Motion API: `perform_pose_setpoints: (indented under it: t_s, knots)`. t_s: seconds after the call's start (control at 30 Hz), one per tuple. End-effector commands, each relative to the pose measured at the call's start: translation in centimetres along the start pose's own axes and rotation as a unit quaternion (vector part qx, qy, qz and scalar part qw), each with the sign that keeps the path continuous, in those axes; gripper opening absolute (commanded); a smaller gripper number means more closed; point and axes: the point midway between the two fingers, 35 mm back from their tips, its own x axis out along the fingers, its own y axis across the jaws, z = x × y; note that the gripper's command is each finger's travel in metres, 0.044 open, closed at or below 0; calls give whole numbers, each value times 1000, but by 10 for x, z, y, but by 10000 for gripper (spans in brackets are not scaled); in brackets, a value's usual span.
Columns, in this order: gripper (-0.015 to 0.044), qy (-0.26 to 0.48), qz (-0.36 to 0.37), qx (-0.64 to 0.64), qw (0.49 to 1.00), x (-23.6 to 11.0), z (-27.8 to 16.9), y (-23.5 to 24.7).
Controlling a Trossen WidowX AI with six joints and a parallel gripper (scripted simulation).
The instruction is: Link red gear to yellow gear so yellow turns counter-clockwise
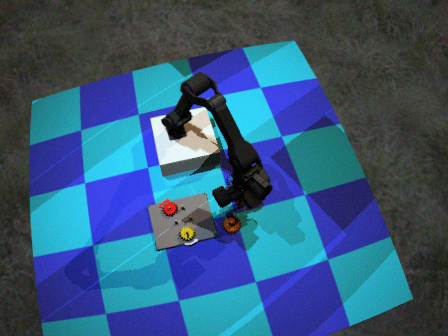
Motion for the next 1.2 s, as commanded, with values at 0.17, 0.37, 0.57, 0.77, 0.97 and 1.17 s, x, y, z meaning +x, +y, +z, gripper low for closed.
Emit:
perform_pose_setpoints:
  t_s: [0.17, 0.37, 0.57, 0.77, 0.97, 1.17]
  knots:
    - [26, 0, 2, 2, 1000, 0, 0, 1]
    - [0, -1, 2, 2, 1000, -9, 3, 1]
    - [0, -1, 2, 2, 1000, -25, 6, 2]
    - [0, -1, 2, 2, 1000, -42, 8, 2]
    - [0, -1, 2, 2, 1000, -59, 10, 2]
    - [0, -1, 2, 2, 1000, -76, 10, 2]
